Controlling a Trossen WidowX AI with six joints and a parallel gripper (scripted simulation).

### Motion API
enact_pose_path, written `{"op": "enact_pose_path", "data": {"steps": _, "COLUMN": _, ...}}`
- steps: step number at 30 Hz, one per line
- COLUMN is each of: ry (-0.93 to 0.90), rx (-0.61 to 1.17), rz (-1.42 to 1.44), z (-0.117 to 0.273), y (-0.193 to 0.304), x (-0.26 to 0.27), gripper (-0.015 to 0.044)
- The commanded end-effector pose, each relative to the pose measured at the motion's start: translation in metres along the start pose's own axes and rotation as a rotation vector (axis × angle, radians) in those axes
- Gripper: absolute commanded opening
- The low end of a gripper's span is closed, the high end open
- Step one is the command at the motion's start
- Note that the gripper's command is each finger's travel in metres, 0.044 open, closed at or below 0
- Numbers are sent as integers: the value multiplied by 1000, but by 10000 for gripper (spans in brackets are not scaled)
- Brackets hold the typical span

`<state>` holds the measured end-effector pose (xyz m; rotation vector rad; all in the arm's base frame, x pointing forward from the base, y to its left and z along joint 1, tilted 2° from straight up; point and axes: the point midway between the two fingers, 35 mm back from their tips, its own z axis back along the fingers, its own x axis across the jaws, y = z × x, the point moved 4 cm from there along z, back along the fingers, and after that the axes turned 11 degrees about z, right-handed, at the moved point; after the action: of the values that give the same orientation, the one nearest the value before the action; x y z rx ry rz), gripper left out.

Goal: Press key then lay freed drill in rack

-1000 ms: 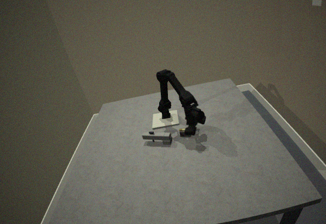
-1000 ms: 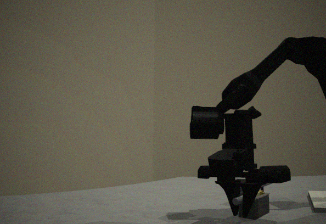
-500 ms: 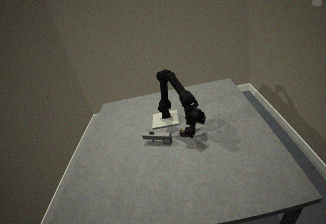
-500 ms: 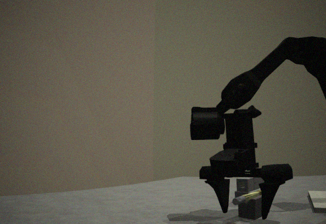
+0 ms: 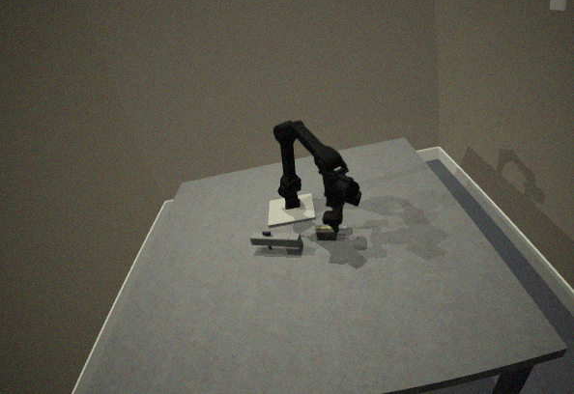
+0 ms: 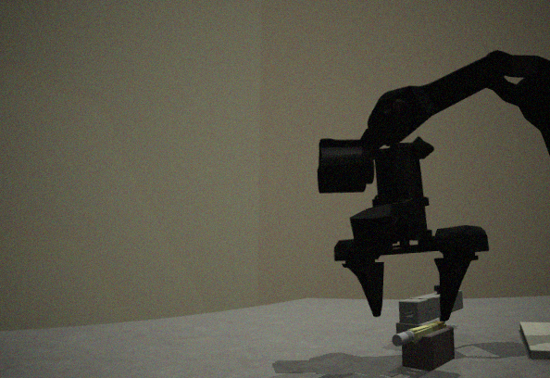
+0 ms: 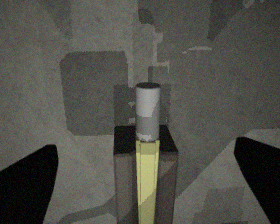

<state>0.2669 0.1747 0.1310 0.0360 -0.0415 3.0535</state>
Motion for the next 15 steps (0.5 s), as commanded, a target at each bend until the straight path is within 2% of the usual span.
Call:
{"op": "enact_pose_path", "data": {"steps": 1, "ry": 10, "rx": -2, "rz": -1, "z": 18, "y": 0, "x": -1, "gripper": 440}}
{"op": "enact_pose_path", "data": {"steps": 8, "ry": 31, "rx": -48, "rz": 13, "z": 22, "y": -9, "x": 2, "gripper": 440}}
{"op": "enact_pose_path", "data": {"steps": 15, "ry": 154, "rx": -286, "rz": 99, "z": 65, "y": -47, "x": 25, "gripper": 440}}
